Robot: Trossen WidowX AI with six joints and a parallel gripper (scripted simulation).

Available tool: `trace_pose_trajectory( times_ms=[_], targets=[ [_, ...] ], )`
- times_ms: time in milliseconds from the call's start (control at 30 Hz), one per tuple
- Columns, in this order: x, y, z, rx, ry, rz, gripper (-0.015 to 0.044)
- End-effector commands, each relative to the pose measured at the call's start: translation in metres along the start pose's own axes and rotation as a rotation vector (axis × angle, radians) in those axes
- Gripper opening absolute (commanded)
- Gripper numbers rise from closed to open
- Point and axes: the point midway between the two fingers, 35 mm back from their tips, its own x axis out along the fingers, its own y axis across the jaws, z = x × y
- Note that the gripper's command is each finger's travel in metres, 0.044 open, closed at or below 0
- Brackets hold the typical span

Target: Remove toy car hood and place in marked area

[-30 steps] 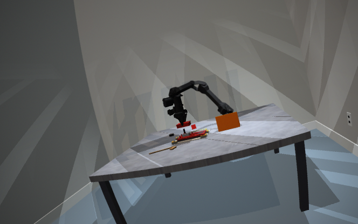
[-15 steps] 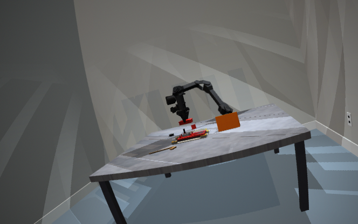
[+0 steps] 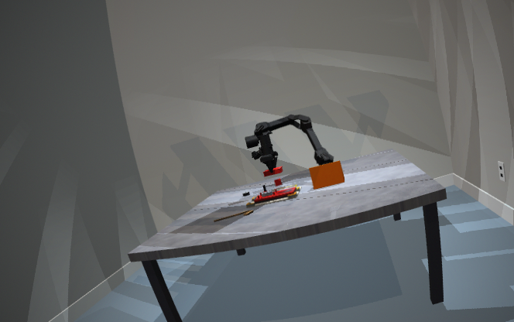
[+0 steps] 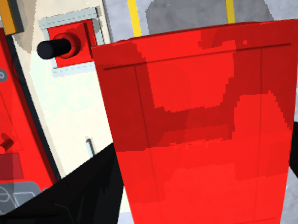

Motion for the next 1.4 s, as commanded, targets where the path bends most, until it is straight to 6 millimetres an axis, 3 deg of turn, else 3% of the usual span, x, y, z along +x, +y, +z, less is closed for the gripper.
trace_pose_trajectory(
  times_ms=[0,1367],
  targets=[
    [0.001,-0.012,-0.006,-0.007,0.003,-0.007,0.0],
    [0.031,-0.011,-0.003,-0.007,0.002,-0.004,0.0]
  ],
)
